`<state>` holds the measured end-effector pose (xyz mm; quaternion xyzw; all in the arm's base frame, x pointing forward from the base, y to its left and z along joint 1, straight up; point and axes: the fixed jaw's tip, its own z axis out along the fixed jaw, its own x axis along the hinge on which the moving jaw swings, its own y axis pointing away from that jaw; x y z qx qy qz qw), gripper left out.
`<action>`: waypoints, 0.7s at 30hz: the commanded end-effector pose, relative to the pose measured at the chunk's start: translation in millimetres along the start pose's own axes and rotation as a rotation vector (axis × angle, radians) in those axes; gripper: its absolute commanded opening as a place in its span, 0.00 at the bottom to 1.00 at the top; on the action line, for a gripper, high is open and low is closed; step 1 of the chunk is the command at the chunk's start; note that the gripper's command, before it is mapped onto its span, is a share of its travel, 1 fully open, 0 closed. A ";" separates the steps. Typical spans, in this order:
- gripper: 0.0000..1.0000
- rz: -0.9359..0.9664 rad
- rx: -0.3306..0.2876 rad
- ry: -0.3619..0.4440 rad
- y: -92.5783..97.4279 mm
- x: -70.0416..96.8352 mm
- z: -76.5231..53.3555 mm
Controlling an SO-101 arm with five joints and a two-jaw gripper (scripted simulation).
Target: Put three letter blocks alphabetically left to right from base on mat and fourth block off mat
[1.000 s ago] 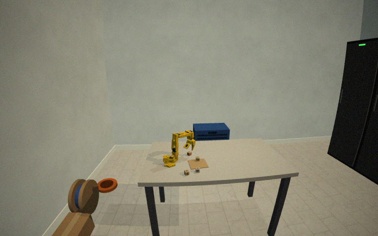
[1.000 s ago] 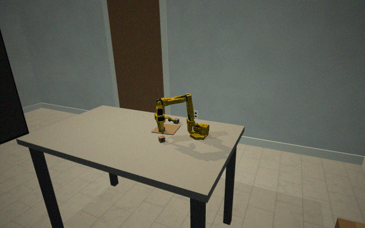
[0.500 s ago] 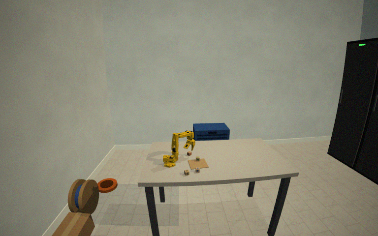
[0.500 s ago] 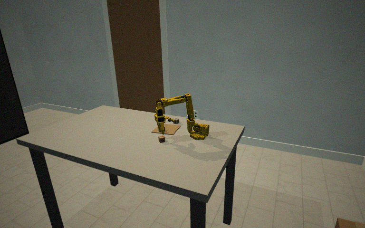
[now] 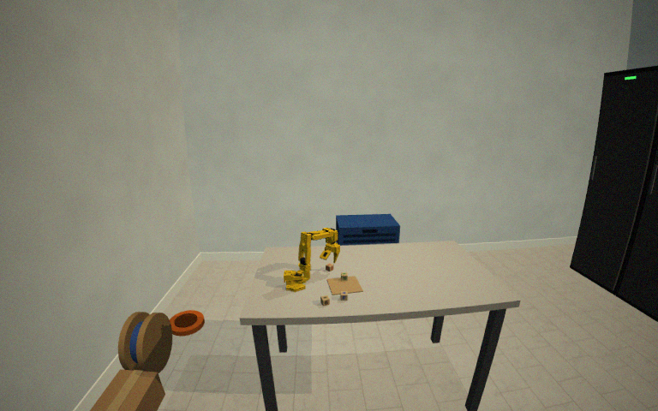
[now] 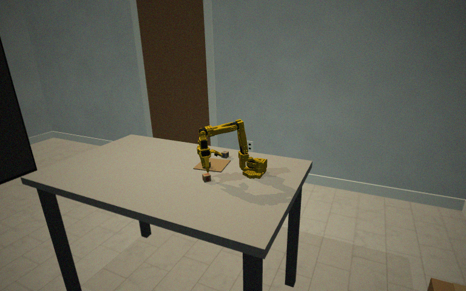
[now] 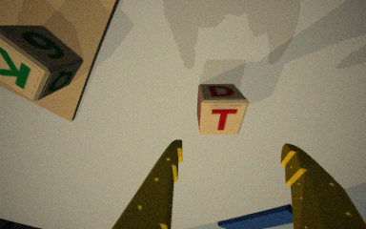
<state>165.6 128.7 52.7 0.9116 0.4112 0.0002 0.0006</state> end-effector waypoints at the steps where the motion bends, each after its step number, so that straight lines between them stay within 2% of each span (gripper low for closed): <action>1: 0.35 -0.013 -0.015 0.110 0.4 12.8 -13.8; 21: 0.35 -0.013 -0.015 0.110 0.7 15.2 10.8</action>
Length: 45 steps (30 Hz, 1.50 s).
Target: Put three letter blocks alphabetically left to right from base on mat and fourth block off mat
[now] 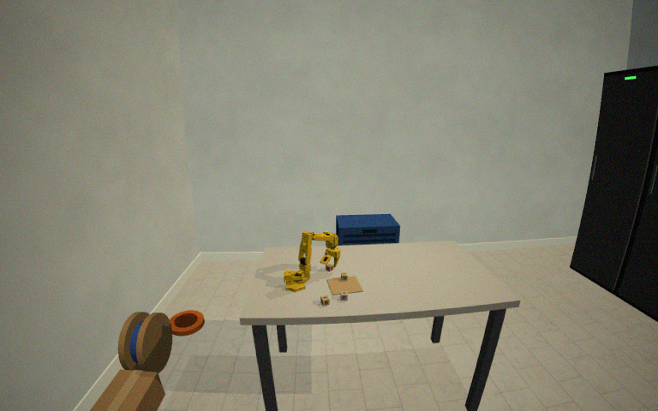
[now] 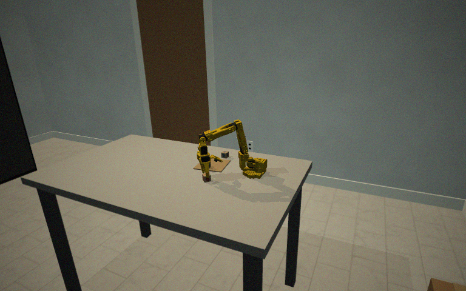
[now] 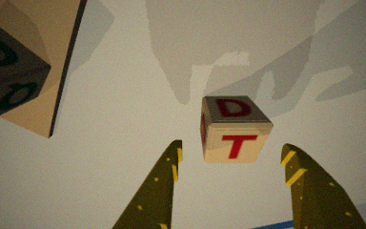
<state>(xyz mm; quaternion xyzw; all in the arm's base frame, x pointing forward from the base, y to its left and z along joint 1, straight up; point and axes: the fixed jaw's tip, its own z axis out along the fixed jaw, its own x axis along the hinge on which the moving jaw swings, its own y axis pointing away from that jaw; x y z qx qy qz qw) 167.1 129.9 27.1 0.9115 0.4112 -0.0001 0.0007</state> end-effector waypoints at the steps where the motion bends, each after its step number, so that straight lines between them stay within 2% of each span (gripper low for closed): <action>1: 0.35 -0.013 -0.015 0.111 0.4 13.3 -13.6; 9: 0.35 -0.013 -0.015 0.111 0.4 13.2 -8.1; 24: 0.34 -0.013 -0.015 0.111 -0.1 13.2 -7.6; 33: 0.31 -0.013 -0.014 0.111 -2.1 13.3 -7.6; 45: 0.22 -0.013 -0.011 0.112 -7.7 13.3 -7.6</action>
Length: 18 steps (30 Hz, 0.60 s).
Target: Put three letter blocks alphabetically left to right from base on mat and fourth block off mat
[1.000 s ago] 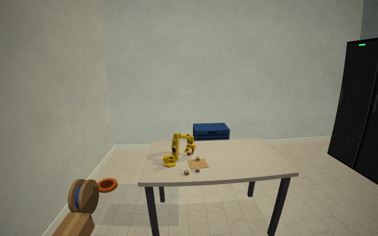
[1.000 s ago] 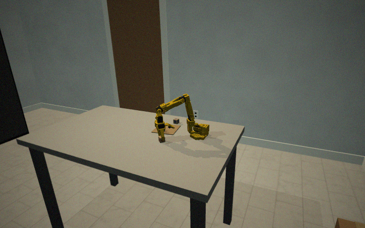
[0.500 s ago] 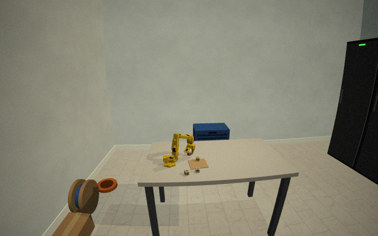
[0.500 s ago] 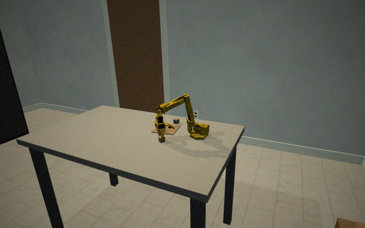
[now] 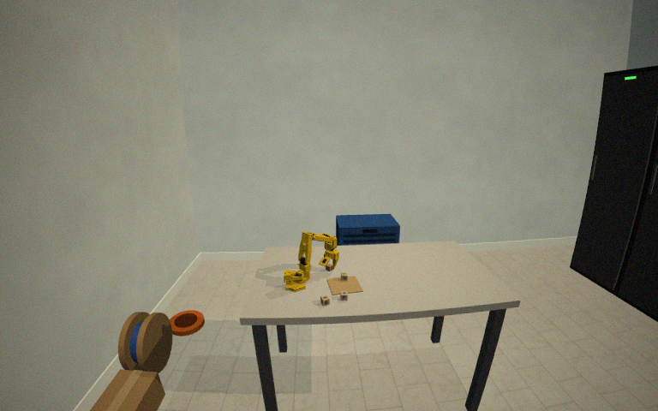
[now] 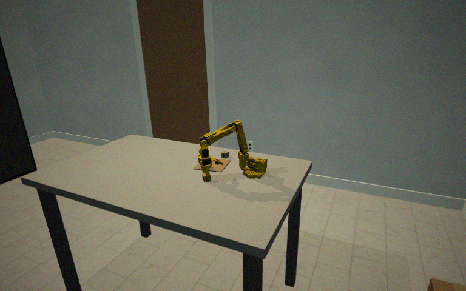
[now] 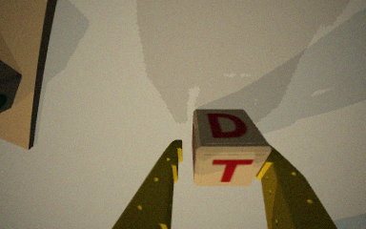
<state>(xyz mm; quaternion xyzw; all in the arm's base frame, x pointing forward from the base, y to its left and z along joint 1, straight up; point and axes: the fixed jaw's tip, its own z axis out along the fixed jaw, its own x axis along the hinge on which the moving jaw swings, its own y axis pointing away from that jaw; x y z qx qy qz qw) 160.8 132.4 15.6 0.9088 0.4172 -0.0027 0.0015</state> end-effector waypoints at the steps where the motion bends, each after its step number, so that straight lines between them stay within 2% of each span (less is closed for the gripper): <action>1: 0.21 0.000 -0.013 0.117 -1.5 15.5 -19.1; 18: 0.16 0.000 -0.011 0.117 -4.8 15.5 -19.1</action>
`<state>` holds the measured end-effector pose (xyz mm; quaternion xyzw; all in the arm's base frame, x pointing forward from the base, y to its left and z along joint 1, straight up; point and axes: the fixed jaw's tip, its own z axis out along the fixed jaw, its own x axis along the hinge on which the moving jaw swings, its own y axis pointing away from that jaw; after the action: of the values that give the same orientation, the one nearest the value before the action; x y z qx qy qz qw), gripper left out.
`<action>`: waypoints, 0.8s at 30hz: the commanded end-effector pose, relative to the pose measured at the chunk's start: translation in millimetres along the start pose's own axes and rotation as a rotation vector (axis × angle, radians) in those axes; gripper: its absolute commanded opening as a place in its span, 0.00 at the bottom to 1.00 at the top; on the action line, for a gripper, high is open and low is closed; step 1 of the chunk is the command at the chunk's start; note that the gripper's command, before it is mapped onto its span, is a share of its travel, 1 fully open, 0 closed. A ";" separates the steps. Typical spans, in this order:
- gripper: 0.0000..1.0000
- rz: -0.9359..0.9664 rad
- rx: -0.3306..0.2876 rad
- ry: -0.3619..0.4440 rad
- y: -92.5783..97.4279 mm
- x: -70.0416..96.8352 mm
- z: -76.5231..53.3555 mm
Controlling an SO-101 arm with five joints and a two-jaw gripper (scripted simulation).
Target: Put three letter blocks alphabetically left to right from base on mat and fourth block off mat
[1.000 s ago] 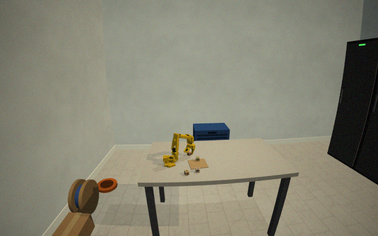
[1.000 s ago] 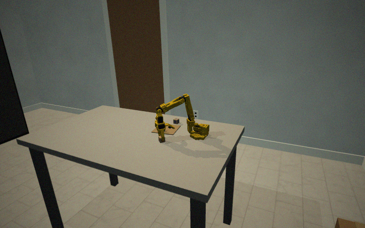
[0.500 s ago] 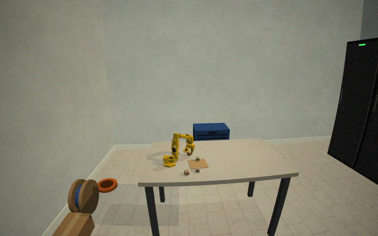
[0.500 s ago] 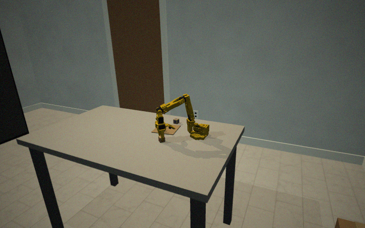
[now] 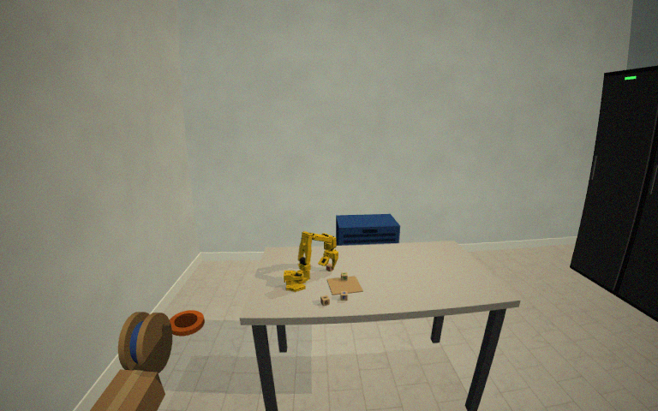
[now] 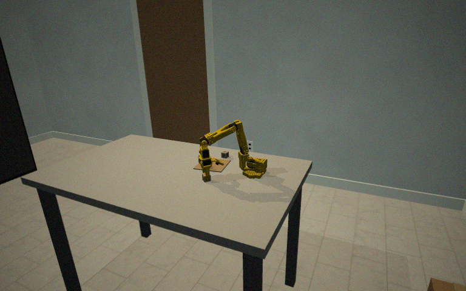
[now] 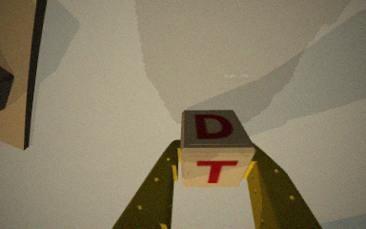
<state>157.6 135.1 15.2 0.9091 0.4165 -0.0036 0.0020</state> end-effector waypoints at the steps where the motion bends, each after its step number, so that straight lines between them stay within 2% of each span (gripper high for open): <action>1: 0.16 -0.001 -0.011 0.119 -0.7 15.6 -19.5; 7: 0.15 -0.001 -0.011 0.119 -0.7 15.6 -19.5; 16: 0.01 -0.001 -0.011 0.119 -0.7 15.6 -19.5; 24: 0.00 -0.001 -0.011 0.119 -0.7 15.6 -19.9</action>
<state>157.4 135.3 15.2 0.9091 0.4165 -0.0035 0.0020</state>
